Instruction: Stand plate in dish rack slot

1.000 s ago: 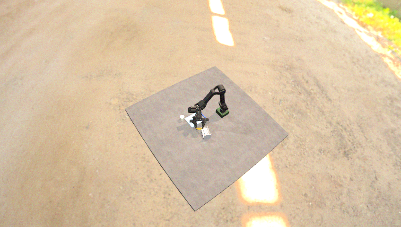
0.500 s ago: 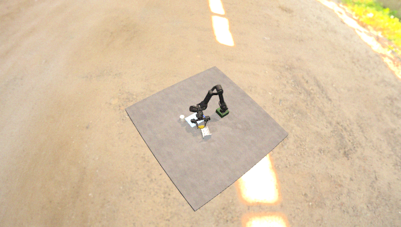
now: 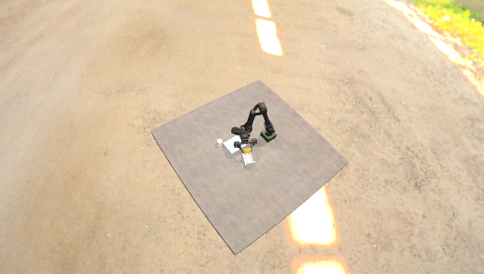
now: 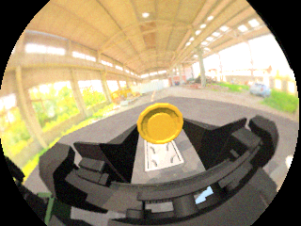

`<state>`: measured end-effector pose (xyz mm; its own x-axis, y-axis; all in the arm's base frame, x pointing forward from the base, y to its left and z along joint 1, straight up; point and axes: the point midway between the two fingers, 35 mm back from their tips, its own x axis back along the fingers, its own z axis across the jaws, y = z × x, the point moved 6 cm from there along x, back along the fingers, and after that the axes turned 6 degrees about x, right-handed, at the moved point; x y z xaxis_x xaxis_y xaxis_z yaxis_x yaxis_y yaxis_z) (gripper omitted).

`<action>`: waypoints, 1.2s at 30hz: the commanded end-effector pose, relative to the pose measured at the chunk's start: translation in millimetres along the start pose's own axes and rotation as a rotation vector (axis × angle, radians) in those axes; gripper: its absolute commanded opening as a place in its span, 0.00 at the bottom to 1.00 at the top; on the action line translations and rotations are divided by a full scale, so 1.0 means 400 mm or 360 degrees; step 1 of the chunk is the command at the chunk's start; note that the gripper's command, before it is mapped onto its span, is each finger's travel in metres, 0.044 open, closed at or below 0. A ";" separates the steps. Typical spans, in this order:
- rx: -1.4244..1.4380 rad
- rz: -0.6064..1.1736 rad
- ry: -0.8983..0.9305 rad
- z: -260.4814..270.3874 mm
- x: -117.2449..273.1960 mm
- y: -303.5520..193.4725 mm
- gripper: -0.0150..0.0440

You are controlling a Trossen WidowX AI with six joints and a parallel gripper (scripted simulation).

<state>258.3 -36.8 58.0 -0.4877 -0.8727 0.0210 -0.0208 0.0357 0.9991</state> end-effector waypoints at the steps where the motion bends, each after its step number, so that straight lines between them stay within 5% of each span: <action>1: 0.0045 -0.0034 0.0014 0.007 0.003 0.000 0.25; 36: 0.0051 -0.0013 0.0015 0.009 -0.014 -0.065 0.25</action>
<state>260.3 -33.0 34.7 -0.4778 -0.8784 0.0123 -0.0576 0.0454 0.9973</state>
